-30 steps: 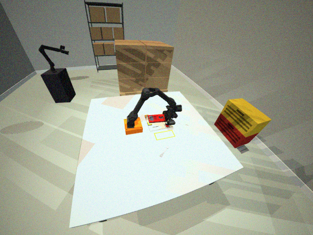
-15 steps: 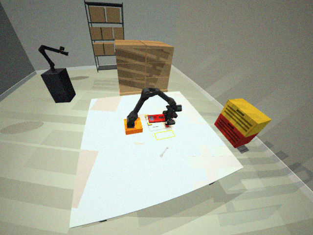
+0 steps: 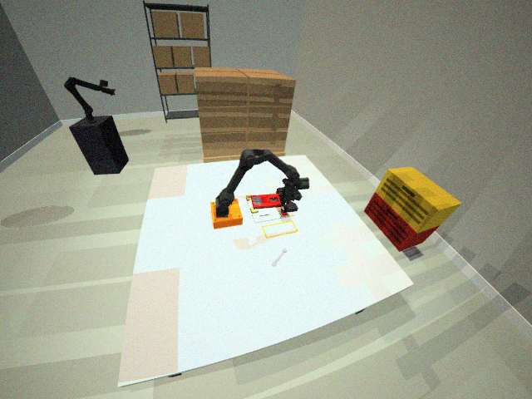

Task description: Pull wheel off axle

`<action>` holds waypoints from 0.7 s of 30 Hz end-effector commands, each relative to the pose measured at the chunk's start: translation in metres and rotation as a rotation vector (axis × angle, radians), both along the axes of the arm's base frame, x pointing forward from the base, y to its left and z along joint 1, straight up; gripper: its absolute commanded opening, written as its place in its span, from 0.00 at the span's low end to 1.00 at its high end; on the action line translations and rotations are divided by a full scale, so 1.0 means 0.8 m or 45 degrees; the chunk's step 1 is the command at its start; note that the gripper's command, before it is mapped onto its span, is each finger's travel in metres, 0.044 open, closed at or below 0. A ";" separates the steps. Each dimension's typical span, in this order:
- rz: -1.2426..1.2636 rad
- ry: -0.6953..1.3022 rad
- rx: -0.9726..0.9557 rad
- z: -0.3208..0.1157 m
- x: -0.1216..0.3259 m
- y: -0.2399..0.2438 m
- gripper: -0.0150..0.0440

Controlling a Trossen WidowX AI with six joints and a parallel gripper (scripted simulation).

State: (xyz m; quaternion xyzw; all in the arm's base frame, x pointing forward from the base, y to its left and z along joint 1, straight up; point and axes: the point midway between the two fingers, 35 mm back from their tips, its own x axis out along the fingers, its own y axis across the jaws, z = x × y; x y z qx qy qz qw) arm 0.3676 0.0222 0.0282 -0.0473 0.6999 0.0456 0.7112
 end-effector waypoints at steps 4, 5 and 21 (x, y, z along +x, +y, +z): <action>0.002 -0.011 0.002 0.009 0.002 0.000 0.25; 0.002 -0.011 0.002 0.009 0.002 0.000 0.25; 0.003 -0.013 0.003 0.016 0.002 0.000 0.25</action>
